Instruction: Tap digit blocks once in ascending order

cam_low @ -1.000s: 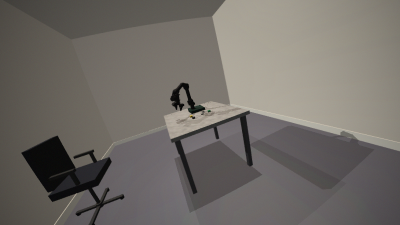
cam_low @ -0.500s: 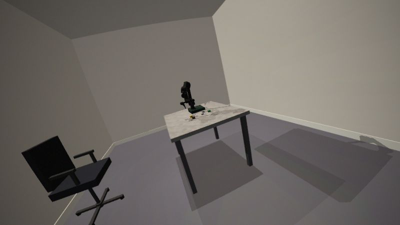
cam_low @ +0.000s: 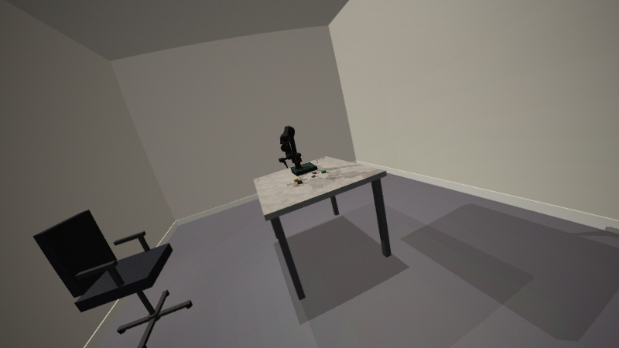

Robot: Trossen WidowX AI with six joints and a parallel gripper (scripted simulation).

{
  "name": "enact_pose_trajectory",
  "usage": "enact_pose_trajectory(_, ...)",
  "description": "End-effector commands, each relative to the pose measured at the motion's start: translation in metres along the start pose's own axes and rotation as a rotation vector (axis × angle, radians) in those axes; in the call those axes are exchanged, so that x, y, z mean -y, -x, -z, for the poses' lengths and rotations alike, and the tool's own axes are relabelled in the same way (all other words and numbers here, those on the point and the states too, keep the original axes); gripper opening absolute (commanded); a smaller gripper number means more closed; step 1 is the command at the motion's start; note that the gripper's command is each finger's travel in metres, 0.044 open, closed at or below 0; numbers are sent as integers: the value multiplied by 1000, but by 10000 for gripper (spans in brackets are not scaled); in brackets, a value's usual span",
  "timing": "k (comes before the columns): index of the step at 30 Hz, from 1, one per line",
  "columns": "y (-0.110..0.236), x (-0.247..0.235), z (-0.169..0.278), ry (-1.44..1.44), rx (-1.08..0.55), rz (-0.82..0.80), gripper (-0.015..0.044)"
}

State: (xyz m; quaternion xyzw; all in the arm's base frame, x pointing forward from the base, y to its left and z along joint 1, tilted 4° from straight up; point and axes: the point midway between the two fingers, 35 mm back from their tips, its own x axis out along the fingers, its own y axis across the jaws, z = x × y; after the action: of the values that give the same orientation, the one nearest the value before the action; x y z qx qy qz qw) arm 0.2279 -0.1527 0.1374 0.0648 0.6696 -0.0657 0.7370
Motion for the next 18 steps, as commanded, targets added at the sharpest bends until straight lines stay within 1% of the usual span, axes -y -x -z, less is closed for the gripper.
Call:
enact_pose_trajectory(1,0,-3,0,5,1,-5,400)
enact_pose_trajectory(3,0,-20,-4,5,0,-7,400)
enact_pose_trajectory(9,0,-95,-7,5,-3,-14,400)
enact_pose_trajectory(16,2,-176,16,4,-2,-25,400)
enact_pose_trajectory(18,3,-190,23,4,-1,-27,400)
